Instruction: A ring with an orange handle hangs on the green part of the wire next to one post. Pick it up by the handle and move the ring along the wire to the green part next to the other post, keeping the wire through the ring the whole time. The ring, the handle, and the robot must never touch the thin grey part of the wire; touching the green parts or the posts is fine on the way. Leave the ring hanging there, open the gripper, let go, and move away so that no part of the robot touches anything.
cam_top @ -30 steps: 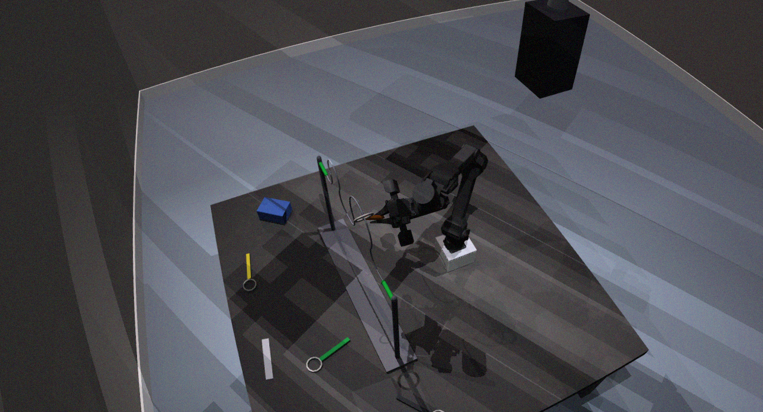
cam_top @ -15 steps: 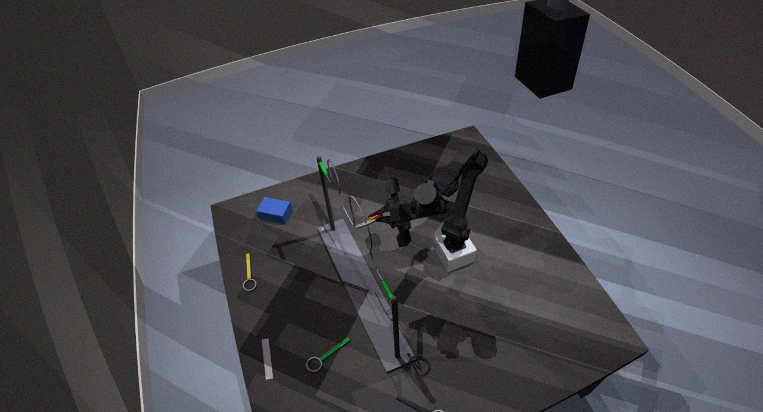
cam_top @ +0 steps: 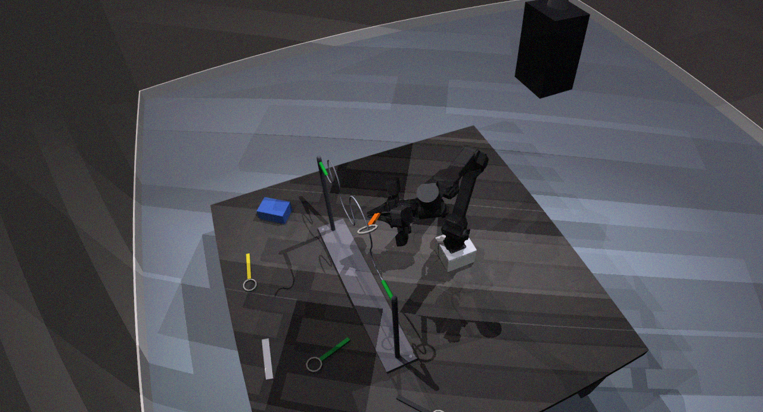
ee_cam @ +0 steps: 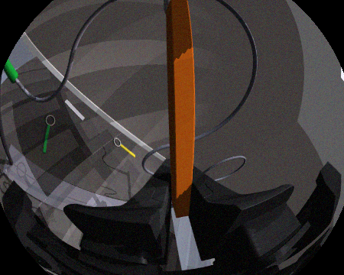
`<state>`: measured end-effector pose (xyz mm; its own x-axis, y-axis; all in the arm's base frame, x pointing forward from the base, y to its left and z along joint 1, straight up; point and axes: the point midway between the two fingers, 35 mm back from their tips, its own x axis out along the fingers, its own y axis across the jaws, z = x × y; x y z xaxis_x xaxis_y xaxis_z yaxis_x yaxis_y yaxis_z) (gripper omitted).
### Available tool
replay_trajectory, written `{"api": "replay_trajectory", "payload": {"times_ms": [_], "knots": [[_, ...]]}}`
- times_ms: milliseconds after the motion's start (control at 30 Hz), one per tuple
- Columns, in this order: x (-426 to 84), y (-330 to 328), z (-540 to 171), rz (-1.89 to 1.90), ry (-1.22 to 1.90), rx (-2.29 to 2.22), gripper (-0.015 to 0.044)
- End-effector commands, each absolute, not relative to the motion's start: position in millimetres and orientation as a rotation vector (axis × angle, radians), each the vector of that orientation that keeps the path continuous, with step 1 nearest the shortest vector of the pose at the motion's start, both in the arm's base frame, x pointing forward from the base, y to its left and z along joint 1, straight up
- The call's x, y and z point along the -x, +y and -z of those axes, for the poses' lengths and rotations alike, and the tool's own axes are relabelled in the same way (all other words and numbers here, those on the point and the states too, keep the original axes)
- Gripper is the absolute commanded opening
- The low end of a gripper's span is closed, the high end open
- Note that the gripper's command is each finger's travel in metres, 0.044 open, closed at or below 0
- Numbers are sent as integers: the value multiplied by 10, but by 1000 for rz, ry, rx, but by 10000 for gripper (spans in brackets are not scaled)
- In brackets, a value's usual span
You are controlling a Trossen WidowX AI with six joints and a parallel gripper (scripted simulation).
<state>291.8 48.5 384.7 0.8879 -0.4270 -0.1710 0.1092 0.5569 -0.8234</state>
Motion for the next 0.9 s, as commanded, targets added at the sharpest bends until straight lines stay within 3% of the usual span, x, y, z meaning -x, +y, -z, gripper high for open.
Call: {"api": "replay_trajectory", "payload": {"times_ms": [0,867], "knots": [[-2900,457,-3876,345,362,988,-150],[-2900,403,-3989,428,304,1328,-150]]}}
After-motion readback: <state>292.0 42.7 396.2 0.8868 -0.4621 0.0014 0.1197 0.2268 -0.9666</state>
